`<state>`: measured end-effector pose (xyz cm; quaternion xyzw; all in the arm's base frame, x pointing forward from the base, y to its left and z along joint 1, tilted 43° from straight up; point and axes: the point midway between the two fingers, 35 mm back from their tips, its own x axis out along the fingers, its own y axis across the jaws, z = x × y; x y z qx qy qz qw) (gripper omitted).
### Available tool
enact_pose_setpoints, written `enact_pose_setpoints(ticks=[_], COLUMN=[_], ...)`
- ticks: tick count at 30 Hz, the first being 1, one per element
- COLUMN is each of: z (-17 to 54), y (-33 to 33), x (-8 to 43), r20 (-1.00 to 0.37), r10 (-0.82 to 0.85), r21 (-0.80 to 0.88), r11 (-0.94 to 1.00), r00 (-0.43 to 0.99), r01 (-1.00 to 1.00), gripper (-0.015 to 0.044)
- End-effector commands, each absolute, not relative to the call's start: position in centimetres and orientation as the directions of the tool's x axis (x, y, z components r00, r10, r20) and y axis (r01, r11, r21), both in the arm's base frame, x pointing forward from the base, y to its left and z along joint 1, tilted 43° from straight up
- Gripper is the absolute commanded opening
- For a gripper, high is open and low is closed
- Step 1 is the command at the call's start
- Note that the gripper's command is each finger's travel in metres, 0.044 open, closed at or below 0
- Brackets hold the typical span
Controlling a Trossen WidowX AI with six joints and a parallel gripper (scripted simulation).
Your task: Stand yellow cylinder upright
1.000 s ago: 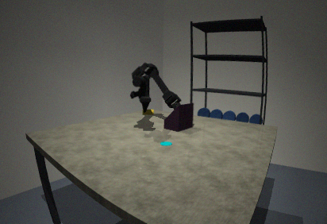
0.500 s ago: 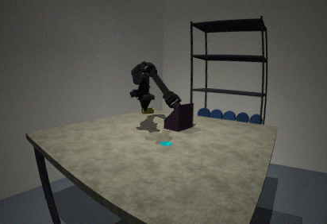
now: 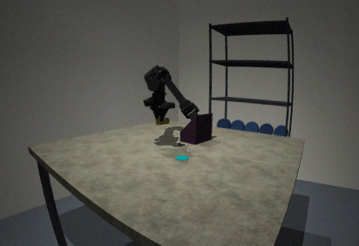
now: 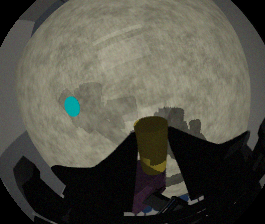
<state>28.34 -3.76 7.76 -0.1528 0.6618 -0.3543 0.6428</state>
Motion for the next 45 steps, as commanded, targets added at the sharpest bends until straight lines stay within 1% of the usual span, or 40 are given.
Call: enact_pose_setpoints(ticks=[1, 12, 23, 45], z=[7.1, 5.4, 3.5, -1.2], y=[-2.9, -0.7, 1.6, 6.4], x=[29.2, 31.1, 32.6, 34.7], r20=[-0.746, -0.748, -0.749, -0.747], r10=[-0.654, -0.651, -0.65, -0.653], r21=[-0.666, -0.648, -0.595, -0.399], r11=[0.729, 0.758, 0.744, 0.593], r00=[-0.127, -0.126, -0.126, -0.127], r01=[0.161, -0.073, -0.303, -0.7], gripper=[0.0105, 0.0105, 0.0105, 0.0105])
